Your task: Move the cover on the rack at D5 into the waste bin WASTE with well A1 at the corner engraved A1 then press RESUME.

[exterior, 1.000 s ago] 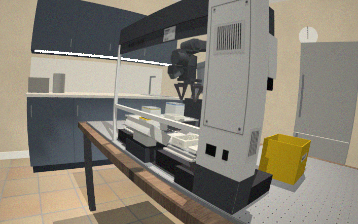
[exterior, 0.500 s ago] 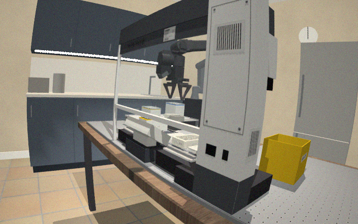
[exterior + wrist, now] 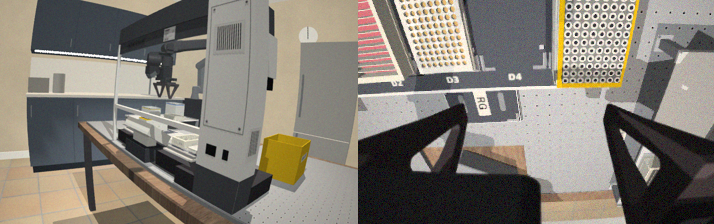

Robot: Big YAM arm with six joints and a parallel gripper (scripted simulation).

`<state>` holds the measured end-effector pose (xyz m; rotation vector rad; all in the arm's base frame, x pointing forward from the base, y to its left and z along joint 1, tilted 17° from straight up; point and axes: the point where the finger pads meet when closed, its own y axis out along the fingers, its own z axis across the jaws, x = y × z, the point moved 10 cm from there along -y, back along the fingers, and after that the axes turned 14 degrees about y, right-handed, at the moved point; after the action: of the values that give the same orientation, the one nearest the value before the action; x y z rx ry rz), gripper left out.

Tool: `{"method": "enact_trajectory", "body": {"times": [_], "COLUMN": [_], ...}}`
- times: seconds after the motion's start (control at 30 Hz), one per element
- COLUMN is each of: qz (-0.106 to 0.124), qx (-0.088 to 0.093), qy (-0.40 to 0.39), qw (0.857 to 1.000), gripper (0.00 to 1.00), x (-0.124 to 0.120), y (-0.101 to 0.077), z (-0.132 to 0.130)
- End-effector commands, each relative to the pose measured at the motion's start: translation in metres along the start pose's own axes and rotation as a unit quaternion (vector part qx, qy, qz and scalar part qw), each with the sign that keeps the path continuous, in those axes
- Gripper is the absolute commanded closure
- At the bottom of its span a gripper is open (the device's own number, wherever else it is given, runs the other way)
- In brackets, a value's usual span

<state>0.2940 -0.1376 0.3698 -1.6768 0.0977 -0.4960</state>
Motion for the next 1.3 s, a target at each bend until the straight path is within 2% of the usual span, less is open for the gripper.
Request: {"method": "enact_trajectory", "body": {"times": [0.0, 0.4, 0.5, 0.53, 0.63, 0.7, 0.73, 0.77, 1.0, 1.07, 1.1, 1.17, 1.2, 1.27], "qz": [-0.031, -0.025, -0.025, -0.044, -0.047, -0.04, -0.011, -0.006, -0.006, -0.006, -0.052, -0.018, -0.008, -0.006], "qx": [0.001, -0.001, -0.001, -0.002, -0.003, -0.004, 0.002, 0.003, 0.004, 0.004, -0.007, 0.001, 0.003, 0.004], "qy": [-0.018, -0.019, -0.019, -0.029, -0.029, -0.023, -0.021, -0.021, -0.019, -0.019, -0.018, -0.019, -0.019, -0.019], "qw": [0.999, 1.0, 1.0, 0.999, 0.998, 0.999, 1.0, 1.0, 1.0, 1.0, 0.998, 1.0, 1.0, 1.0], "gripper": [0.0, 0.0, 0.0, 0.0, 0.0, 0.0, 0.0, 0.0, 0.0, 0.0, 0.0, 0.0, 0.0, 0.0], "x": [0.022, 0.051, 0.052, 0.048, 0.049, 0.05, 0.042, 0.043, 0.043, 0.043, 0.052, 0.04, 0.042, 0.043], "y": [-0.022, -0.021, -0.021, -0.037, -0.036, -0.031, 0.0, 0.008, 0.031, 0.031, -0.002, 0.031, 0.043, 0.051], "z": [-0.012, -0.064, -0.066, -0.057, -0.057, -0.062, -0.062, -0.062, -0.062, -0.062, -0.064, -0.061, -0.061, -0.061]}}
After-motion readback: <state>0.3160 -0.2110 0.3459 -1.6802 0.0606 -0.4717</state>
